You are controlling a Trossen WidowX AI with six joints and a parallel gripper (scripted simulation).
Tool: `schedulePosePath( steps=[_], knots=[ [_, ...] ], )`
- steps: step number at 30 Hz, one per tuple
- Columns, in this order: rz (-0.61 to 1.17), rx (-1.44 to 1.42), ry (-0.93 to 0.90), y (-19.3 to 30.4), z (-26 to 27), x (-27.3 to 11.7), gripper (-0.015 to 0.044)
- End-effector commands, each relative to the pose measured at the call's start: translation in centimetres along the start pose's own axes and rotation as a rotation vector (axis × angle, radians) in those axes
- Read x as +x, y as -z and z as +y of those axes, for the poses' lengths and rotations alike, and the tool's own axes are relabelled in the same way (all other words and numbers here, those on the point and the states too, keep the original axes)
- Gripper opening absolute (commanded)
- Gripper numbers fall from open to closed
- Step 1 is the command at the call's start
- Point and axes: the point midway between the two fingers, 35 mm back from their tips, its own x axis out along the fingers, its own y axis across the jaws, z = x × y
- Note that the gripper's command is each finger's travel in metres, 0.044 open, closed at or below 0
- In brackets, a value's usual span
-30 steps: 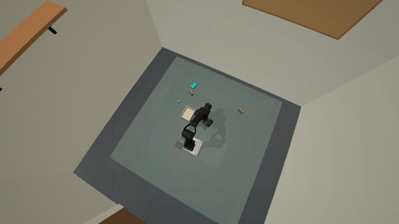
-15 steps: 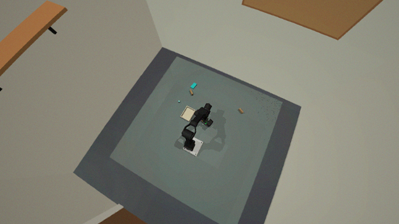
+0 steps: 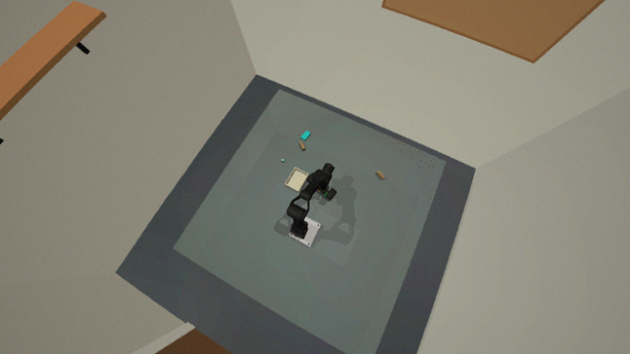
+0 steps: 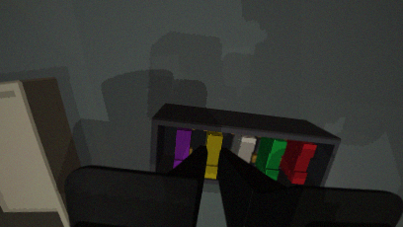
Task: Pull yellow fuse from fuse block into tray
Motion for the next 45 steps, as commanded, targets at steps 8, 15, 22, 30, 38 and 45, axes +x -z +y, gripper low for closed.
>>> schedulePosePath(
  steps=[8, 15, 22, 30, 38, 45],
  knots=[
    [0.0, 0.001, 0.001, 0.0, 0.0, -0.5, 0.0],
    [0.0, 0.001, 0.001, -0.1, 0.0, -0.9, 0.0],
    [0.0, 0.002, 0.002, -0.1, 0.0, -1.2, 0.0],
    [0.0, 0.002, 0.002, -0.1, 0.0, -1.6, 0.0],
    [0.0, 0.003, 0.003, -0.1, 0.0, -2.0, 0.0],
    [0.0, 0.003, 0.003, 0.0, 0.0, -2.4, 0.0]
  ],
)
